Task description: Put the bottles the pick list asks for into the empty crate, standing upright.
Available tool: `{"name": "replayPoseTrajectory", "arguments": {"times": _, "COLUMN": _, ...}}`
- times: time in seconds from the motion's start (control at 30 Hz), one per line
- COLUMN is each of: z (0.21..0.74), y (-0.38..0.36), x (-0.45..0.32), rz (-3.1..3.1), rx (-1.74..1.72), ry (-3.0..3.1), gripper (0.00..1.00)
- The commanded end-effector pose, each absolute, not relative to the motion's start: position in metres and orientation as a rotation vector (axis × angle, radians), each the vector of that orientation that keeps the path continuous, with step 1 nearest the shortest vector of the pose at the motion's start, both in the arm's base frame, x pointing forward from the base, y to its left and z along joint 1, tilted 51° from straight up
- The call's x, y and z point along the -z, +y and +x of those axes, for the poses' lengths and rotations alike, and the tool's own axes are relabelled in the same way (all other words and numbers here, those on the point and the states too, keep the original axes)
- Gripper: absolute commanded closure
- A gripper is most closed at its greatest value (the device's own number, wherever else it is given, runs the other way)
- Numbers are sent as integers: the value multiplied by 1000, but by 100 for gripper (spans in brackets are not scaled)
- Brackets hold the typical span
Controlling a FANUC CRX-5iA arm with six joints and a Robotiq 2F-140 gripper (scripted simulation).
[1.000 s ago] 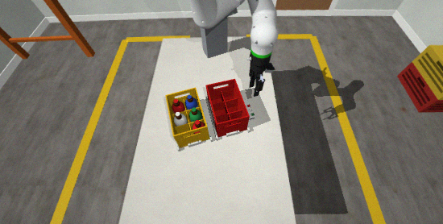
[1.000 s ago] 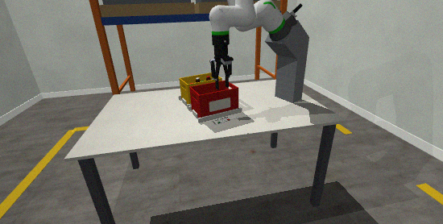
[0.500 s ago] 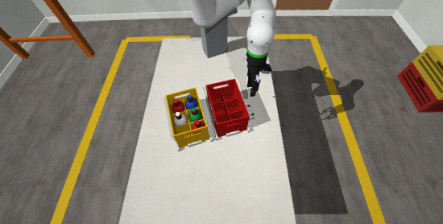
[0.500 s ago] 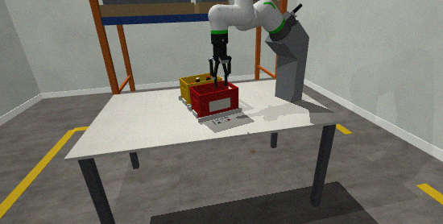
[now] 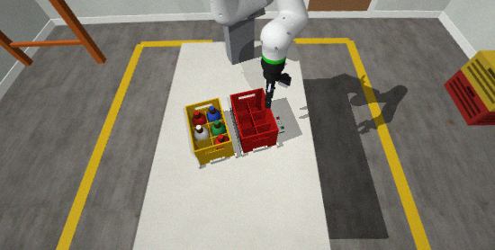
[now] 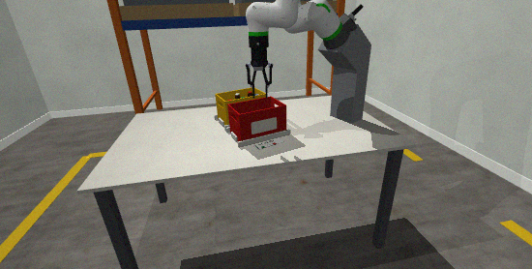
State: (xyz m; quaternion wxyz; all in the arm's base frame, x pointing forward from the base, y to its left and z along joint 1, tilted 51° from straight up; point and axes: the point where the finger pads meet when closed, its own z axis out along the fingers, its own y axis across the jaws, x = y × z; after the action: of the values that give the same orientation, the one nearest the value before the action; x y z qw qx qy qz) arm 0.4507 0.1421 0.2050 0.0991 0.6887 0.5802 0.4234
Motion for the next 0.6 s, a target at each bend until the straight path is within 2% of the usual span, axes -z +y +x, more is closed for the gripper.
{"name": "replayPoseTrajectory", "arguments": {"times": 0.0, "z": 455, "y": 123, "x": -207, "rz": 2180, "rx": -1288, "ry": 1628, "gripper": 56}}
{"name": "replayPoseTrajectory", "arguments": {"times": 0.57, "z": 469, "y": 49, "x": -209, "rz": 2691, "rx": -1388, "ry": 1111, "gripper": 56}}
